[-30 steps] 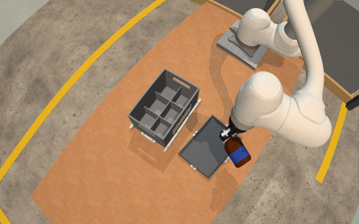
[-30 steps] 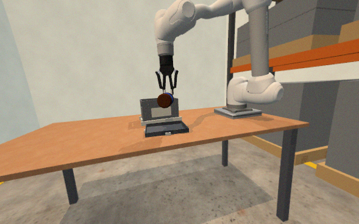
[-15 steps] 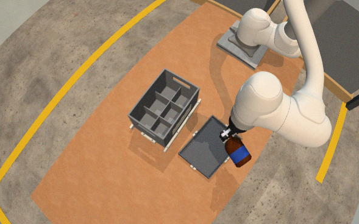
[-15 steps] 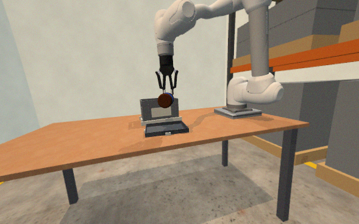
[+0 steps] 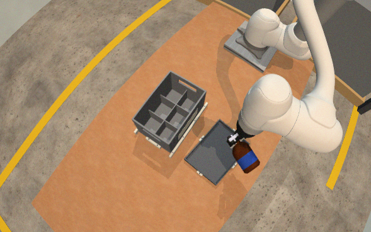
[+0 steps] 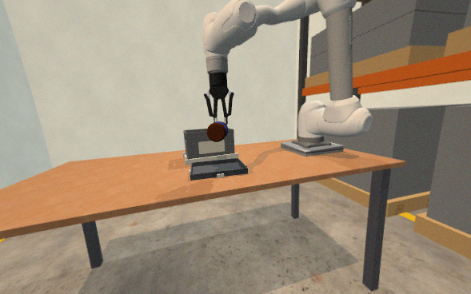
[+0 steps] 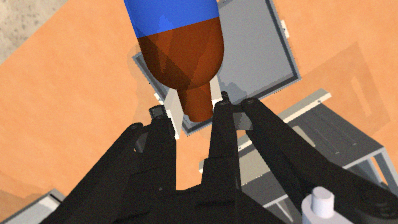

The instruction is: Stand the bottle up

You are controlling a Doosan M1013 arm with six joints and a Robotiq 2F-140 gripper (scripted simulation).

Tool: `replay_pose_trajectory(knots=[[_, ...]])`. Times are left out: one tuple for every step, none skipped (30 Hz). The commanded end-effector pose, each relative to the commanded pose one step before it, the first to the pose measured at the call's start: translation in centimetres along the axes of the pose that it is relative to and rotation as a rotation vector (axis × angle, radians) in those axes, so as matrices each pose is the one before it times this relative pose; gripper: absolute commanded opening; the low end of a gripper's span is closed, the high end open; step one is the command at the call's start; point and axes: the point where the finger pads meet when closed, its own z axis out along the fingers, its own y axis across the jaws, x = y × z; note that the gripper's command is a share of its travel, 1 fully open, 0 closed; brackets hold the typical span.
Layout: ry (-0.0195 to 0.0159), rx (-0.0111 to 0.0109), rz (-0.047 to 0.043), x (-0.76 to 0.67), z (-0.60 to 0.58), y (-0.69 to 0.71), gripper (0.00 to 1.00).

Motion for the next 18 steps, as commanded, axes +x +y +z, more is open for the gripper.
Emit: replay_pose_trajectory(knots=[[0.00022,0.00002,-0.00001,-0.001,-0.012,-0.003,0.1],[0.0,0.0,0.0,0.0,0.0,0.0,0.1],[0.0,0.0,0.0,0.0,0.0,0.0,0.1],[0.0,0.0,0.0,0.0,0.0,0.0,0.1],[0.0,0.0,0.0,0.0,0.0,0.0,0.1],[0.0,0.0,0.0,0.0,0.0,0.0,0.1],[0.0,0.0,0.0,0.0,0.0,0.0,0.1],[0.0,0.0,0.0,0.0,0.0,0.0,0.1],[0.0,0.0,-0.00009,0.0,0.0,0.0,0.1],[0.0,0.0,-0.00061,0.0,0.0,0.0,0.1],[0.0,0.0,-0.00154,0.0,0.0,0.0,0.1],[0.0,0.0,0.0,0.0,0.0,0.0,0.1],[0.0,0.0,0.0,0.0,0.0,0.0,0.1],[0.0,0.0,-0.00279,0.0,0.0,0.0,0.1],[0.0,0.0,-0.00426,0.0,0.0,0.0,0.1],[0.0,0.0,-0.00587,0.0,0.0,0.0,0.1],[0.0,0.0,-0.00754,0.0,0.0,0.0,0.1],[0.0,0.0,-0.0092,0.0,0.0,0.0,0.1]])
